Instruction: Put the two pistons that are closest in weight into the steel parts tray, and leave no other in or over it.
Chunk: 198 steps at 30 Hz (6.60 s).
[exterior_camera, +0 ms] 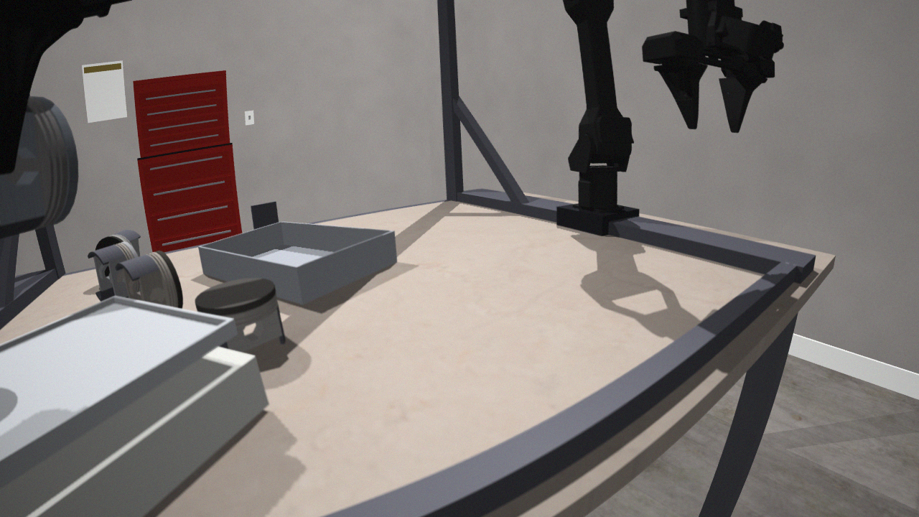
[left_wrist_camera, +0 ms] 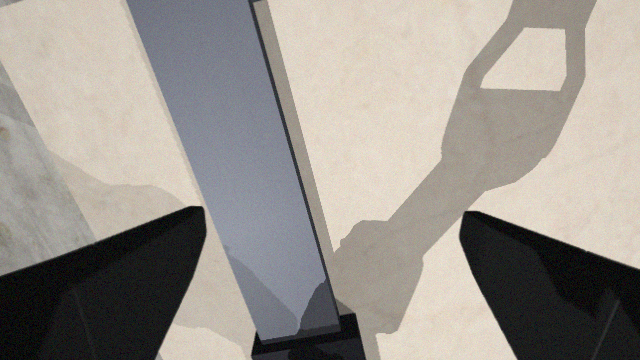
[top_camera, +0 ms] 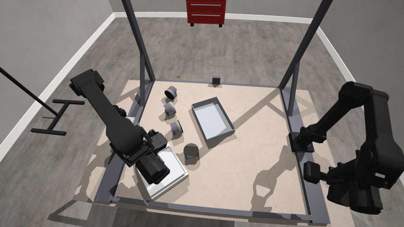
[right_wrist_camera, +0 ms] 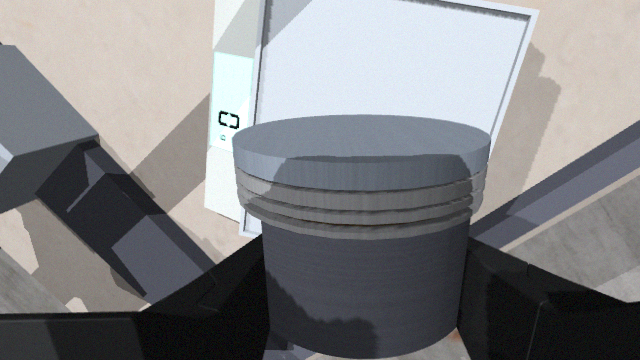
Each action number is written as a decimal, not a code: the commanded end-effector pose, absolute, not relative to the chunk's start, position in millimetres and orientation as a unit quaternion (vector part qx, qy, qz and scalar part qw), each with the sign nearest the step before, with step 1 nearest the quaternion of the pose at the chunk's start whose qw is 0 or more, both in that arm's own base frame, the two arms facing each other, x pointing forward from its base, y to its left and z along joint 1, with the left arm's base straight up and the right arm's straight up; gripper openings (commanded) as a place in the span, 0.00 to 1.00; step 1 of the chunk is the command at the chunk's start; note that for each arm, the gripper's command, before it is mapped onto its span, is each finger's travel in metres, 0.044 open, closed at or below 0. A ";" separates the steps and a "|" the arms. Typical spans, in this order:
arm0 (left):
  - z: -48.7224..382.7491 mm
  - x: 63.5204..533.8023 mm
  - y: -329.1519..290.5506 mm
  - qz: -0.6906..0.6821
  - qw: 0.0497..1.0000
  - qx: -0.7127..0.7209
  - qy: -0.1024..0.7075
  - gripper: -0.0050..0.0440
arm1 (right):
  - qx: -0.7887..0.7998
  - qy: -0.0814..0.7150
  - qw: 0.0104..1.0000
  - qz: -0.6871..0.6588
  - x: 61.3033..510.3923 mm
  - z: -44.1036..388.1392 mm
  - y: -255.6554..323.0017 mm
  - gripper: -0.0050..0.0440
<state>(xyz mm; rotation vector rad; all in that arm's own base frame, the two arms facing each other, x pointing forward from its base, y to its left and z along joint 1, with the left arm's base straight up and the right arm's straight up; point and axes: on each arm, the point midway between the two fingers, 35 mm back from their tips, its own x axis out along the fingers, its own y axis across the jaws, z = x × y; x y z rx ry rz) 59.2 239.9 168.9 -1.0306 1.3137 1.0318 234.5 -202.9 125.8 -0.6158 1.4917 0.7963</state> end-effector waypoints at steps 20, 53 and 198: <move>173.6 59.9 243.6 0.440 0.561 -0.432 0.552 0.92 | -0.120 0.695 0.691 0.158 226.9 128.9 -180.9 0.43; 173.6 59.9 243.6 0.440 0.561 -0.432 0.552 0.92 | 0.132 0.688 0.701 -0.129 227.4 129.0 -180.8 0.43; 173.6 59.9 243.6 0.440 0.561 -0.432 0.552 0.92 | -0.234 0.650 0.646 0.325 326.1 102.8 270.5 0.43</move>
